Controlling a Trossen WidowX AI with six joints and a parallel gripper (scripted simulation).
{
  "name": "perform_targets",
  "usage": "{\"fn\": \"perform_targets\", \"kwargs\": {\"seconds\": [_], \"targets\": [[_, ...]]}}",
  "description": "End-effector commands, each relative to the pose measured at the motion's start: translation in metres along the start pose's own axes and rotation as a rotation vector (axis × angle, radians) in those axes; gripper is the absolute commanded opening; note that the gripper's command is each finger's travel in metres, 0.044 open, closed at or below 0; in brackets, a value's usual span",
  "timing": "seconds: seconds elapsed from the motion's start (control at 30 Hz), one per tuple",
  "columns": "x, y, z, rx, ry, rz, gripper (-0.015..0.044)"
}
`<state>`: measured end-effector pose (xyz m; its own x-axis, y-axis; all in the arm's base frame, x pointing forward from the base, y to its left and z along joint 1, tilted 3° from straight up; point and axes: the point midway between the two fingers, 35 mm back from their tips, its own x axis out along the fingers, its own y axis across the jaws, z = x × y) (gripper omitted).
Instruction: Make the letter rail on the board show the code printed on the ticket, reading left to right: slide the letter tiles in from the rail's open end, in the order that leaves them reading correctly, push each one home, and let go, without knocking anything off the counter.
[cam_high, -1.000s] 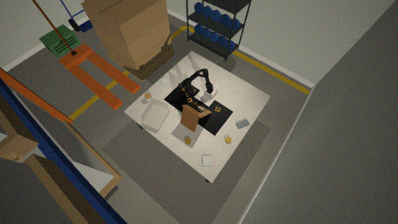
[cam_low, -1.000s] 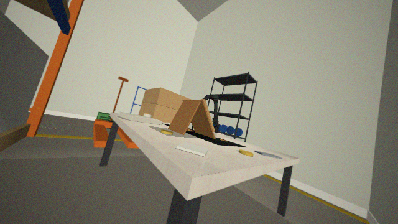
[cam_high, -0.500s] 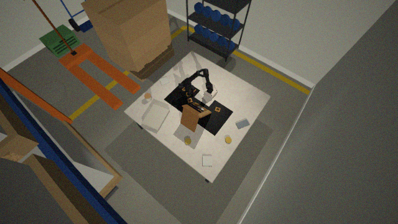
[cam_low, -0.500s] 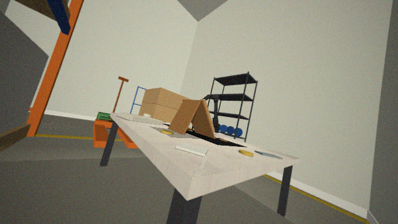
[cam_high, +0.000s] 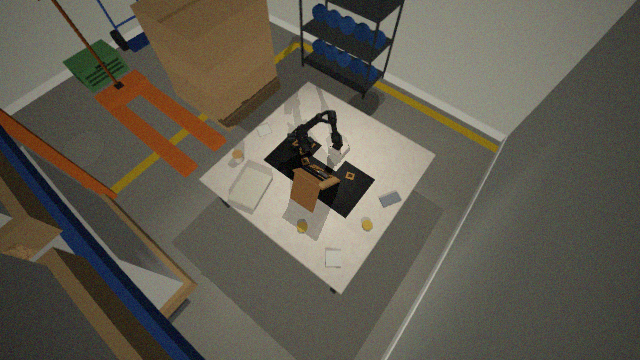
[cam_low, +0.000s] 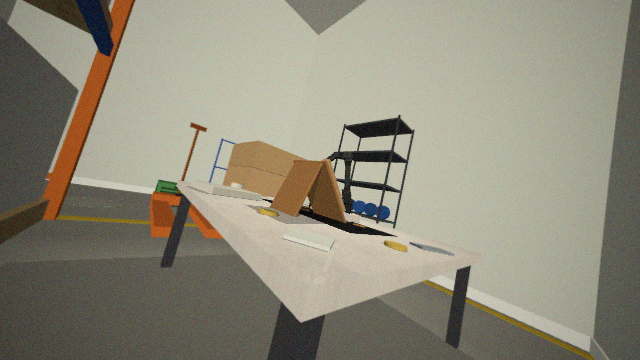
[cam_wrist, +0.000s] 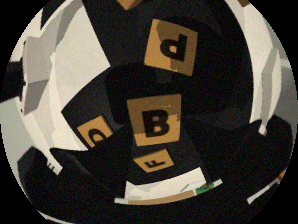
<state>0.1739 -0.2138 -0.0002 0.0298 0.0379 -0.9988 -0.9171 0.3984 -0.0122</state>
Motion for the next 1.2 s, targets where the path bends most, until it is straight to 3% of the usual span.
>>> {"fn": "perform_targets", "kwargs": {"seconds": [0.0, 1.17], "targets": [[-0.003, 0.0, 0.0, 0.004, 0.003, -0.002, 0.0], [-0.019, 0.002, 0.002, 0.004, 0.003, -0.002, 0.0]]}}
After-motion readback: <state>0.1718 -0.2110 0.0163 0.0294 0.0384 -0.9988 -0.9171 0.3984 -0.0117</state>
